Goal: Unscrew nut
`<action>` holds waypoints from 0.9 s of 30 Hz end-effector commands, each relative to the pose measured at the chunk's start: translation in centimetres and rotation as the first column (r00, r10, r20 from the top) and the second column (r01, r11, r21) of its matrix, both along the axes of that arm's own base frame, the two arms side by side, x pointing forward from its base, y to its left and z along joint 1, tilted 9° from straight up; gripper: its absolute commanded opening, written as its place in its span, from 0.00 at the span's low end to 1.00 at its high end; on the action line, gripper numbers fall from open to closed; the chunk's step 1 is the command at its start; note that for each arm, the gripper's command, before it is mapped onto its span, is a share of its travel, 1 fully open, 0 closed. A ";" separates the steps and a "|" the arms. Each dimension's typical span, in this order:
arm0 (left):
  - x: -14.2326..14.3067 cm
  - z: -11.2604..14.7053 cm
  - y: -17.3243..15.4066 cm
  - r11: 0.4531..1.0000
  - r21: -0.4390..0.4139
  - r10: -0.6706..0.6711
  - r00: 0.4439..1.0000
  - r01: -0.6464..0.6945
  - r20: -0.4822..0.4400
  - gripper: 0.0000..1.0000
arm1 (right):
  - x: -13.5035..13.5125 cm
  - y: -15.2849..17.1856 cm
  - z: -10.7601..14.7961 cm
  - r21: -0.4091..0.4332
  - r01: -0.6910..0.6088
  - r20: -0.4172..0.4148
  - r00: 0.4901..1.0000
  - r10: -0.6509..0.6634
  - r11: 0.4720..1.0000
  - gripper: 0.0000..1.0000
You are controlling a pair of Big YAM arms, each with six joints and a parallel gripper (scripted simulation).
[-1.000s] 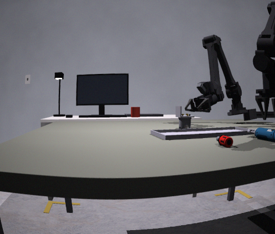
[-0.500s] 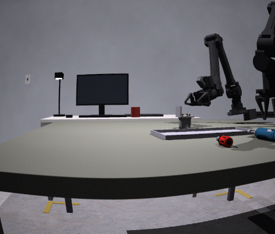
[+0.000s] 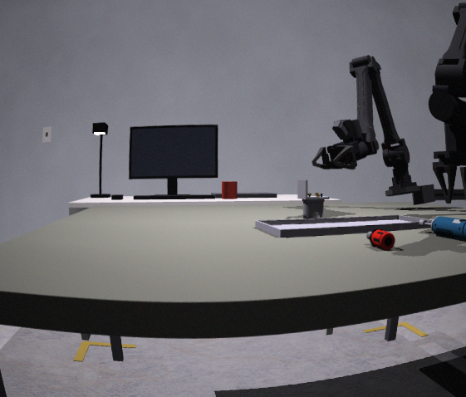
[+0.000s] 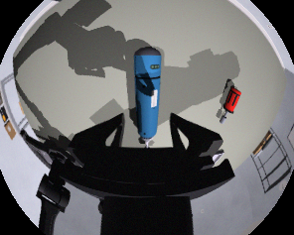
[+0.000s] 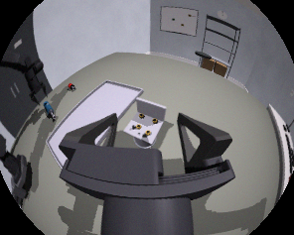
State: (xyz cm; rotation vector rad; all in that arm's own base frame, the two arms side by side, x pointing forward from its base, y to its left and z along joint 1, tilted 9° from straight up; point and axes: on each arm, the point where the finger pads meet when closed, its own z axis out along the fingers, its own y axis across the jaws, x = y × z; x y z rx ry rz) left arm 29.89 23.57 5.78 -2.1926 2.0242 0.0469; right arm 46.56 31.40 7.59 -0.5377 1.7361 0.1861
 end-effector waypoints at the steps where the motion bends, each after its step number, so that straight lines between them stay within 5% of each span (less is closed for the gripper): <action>1: 1.0 1.2 0.6 1.000 0.020 -0.001 1.000 0.000 0.025 0.65 | -0.1 1.4 1.9 0.018 -0.015 0.010 1.000 0.015 1.000 0.86; 10: 1.0 1.2 0.6 1.000 0.020 -0.001 1.000 0.000 0.025 0.65 | 0.4 2.2 5.2 0.033 -0.015 0.029 0.999 0.014 0.999 0.86; 16: 1.0 1.2 0.6 1.000 0.020 -0.001 1.000 0.000 0.025 0.65 | -0.4 1.6 2.3 -0.005 -0.016 -0.018 1.000 0.016 1.000 0.86; 19: 1.0 1.2 0.6 1.000 0.020 -0.001 1.000 0.000 0.025 0.65 | -0.2 1.9 4.8 0.021 -0.016 0.015 1.000 0.016 1.000 0.86; 27: 1.0 1.2 0.6 1.000 0.020 -0.001 1.000 0.000 0.025 0.65 | 0.3 2.4 6.3 0.033 -0.016 0.030 0.999 0.015 0.999 0.86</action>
